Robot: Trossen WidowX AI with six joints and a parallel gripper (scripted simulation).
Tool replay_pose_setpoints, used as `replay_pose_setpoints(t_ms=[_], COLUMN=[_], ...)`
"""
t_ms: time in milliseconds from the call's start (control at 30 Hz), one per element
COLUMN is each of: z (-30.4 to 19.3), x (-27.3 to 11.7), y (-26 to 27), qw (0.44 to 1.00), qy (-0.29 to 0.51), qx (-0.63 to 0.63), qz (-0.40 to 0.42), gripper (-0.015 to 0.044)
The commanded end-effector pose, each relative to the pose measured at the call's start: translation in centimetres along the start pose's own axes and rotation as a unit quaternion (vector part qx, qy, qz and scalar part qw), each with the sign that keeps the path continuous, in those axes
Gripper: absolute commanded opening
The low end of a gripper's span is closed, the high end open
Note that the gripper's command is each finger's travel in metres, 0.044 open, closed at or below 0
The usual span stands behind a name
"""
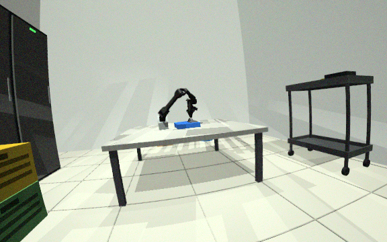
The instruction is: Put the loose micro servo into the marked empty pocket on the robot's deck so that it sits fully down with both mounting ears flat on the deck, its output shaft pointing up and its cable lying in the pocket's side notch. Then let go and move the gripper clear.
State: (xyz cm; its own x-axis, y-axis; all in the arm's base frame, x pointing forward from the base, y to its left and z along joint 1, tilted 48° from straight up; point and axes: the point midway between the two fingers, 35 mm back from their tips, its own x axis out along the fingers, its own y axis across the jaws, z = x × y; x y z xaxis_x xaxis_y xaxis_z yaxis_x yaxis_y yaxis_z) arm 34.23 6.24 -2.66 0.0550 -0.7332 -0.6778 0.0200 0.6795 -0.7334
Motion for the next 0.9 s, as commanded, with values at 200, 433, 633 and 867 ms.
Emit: replay_pose_setpoints(t_ms=[200,433,633,867], z=[-8.1,-10.5,-10.3,-10.4], x=[-5.5,-6.7,-8.6,-11.6], y=[0.5,0.1,0.2,0.2], qw=[1.000,1.000,1.000,1.000], qy=[0.003,0.004,0.002,0.000], qx=[-0.001,0.001,0.000,-0.003], qz=[0.006,0.003,0.004,0.004], gripper=[0.0424,0.0440,0.0440,0.0440])
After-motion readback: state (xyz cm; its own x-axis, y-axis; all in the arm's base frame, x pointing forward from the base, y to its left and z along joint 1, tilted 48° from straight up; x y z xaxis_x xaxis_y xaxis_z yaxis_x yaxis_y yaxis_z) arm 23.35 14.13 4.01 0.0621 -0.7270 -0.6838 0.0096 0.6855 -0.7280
